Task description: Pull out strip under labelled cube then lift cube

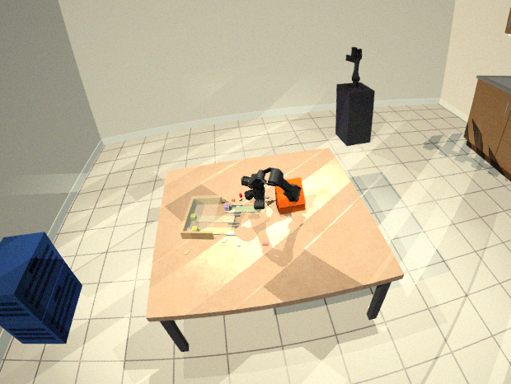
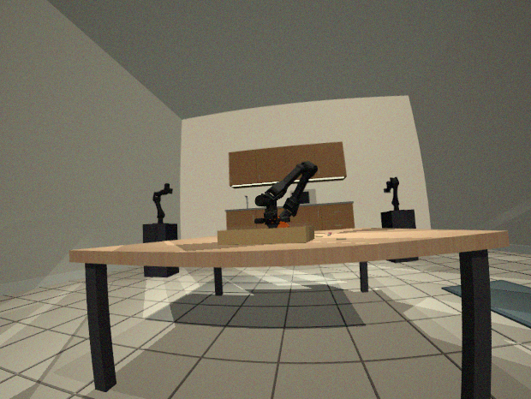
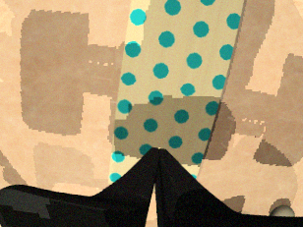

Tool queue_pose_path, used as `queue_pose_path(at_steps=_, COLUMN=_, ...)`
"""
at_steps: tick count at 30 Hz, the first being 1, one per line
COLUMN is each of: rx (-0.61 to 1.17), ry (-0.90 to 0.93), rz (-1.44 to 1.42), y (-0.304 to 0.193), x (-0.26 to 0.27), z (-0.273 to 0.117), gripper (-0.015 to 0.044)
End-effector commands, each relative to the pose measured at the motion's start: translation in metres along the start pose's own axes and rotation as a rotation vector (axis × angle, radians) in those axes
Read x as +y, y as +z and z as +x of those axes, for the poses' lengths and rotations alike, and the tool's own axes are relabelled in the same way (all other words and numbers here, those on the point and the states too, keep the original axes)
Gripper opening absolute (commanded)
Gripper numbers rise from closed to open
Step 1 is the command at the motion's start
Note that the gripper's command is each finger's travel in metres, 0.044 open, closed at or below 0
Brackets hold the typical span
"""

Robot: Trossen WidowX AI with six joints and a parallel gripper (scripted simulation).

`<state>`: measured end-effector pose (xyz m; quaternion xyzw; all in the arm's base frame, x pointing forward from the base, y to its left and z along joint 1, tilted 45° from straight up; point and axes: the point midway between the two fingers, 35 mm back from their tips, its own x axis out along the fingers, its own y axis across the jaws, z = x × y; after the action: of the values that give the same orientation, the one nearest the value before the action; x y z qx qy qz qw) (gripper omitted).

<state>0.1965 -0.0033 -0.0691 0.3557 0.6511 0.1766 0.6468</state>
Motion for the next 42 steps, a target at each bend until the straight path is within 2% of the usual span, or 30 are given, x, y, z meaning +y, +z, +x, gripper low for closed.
queue_pose_path(at_steps=1, rx=0.025, ry=-0.001, rz=0.005, y=-0.009, x=0.001, z=0.004, gripper=0.0000)
queue_pose_path(at_steps=26, rx=0.025, ry=-0.001, rz=0.005, y=-0.009, x=0.001, z=0.004, gripper=0.0000)
queue_pose_path(at_steps=31, rx=0.023, ry=-0.003, rz=0.005, y=0.001, x=0.000, z=-0.039, gripper=0.0000)
queue_pose_path(at_steps=35, rx=0.025, ry=-0.003, rz=0.005, y=0.001, x=0.000, z=-0.042, gripper=0.0000)
queue_pose_path(at_steps=42, rx=0.023, ry=-0.004, rz=0.112, y=0.030, x=0.000, z=-0.042, gripper=0.0184)
